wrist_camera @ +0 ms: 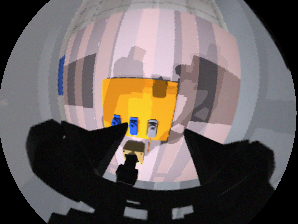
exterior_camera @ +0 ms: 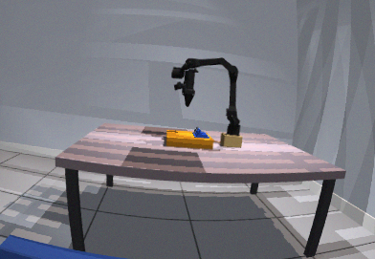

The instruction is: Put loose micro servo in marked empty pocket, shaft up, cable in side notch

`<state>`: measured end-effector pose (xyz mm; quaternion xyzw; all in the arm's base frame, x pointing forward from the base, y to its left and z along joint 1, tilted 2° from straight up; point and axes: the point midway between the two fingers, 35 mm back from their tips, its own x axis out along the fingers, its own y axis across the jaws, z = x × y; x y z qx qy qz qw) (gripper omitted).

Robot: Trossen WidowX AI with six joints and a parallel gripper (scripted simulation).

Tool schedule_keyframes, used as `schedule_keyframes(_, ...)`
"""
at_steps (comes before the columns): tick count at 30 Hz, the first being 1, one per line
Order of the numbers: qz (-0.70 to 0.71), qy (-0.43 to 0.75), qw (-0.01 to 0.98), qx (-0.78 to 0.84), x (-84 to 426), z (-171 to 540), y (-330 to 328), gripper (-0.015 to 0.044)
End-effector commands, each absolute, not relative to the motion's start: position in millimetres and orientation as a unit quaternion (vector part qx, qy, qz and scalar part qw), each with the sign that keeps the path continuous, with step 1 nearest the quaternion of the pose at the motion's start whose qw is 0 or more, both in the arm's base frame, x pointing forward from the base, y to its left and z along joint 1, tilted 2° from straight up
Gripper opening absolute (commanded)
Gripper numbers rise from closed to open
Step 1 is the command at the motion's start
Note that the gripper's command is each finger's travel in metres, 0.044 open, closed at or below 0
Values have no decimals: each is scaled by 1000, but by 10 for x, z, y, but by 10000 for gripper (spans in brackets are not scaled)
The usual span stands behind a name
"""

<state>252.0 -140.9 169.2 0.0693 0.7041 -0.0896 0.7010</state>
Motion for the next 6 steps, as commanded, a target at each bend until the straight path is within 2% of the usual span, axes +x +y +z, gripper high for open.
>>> schedule_keyframes(1, -89, 704, 701, 69, 2516, 1697, -1408, 440)
schedule_keyframes(6, -89, 704, 701, 69, 2516, 1697, -1408, 440)
